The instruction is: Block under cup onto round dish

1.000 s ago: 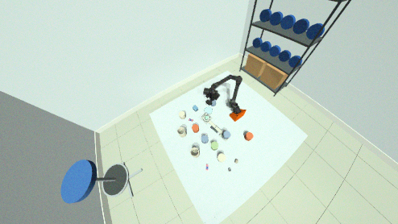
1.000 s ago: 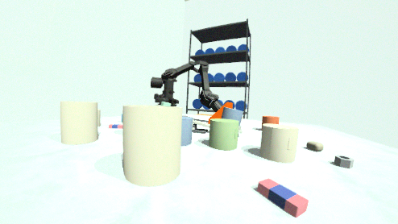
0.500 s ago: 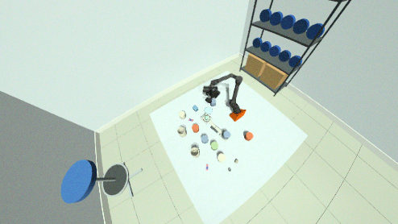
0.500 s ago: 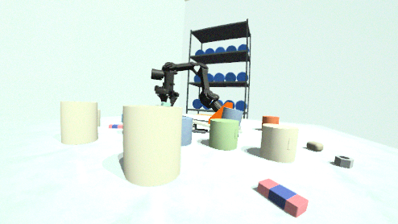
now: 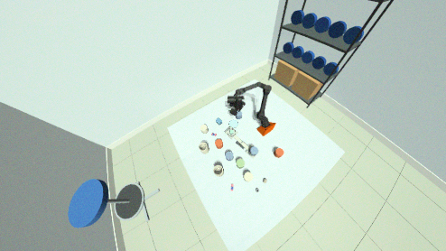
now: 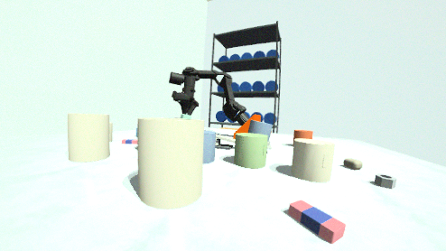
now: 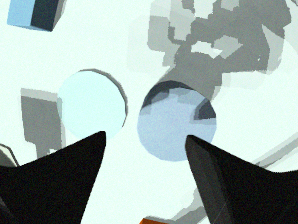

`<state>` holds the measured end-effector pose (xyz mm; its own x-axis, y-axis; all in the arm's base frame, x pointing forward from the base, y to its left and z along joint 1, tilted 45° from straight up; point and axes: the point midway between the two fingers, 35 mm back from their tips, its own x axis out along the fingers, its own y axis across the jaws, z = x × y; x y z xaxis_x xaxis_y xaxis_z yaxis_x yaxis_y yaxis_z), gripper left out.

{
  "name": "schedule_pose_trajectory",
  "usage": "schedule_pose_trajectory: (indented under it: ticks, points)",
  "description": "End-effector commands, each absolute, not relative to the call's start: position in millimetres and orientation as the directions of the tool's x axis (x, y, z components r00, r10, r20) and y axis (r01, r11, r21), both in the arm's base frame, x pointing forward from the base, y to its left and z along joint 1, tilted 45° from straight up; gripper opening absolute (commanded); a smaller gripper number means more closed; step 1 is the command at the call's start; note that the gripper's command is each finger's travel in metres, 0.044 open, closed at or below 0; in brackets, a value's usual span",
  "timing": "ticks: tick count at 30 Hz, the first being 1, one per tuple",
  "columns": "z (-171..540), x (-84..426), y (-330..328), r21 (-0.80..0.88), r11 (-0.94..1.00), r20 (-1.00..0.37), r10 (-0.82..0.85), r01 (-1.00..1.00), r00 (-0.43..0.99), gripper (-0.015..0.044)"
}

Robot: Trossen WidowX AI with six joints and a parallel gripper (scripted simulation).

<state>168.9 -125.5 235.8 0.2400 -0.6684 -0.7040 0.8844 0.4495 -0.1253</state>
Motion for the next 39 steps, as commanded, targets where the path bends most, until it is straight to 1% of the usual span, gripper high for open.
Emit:
schedule_pose_trajectory:
  ticks: [1, 11, 20, 30, 39]
  points:
    - [236, 181, -119, -0.198, 0.53, -0.716, -0.653, 0.824, 0.248, 0.026]
    - [232, 207, -105, -0.397, 0.684, -0.736, -0.636, 0.612, 0.233, 0.026]
    - [226, 230, -89, -0.527, 0.764, -0.748, -0.625, 0.373, 0.224, 0.026]
    - [218, 253, -68, -0.62, 0.781, -0.756, -0.621, 0.077, 0.206, 0.026]
    - [209, 272, -47, -0.654, 0.725, -0.756, -0.627, -0.215, 0.186, 0.026]
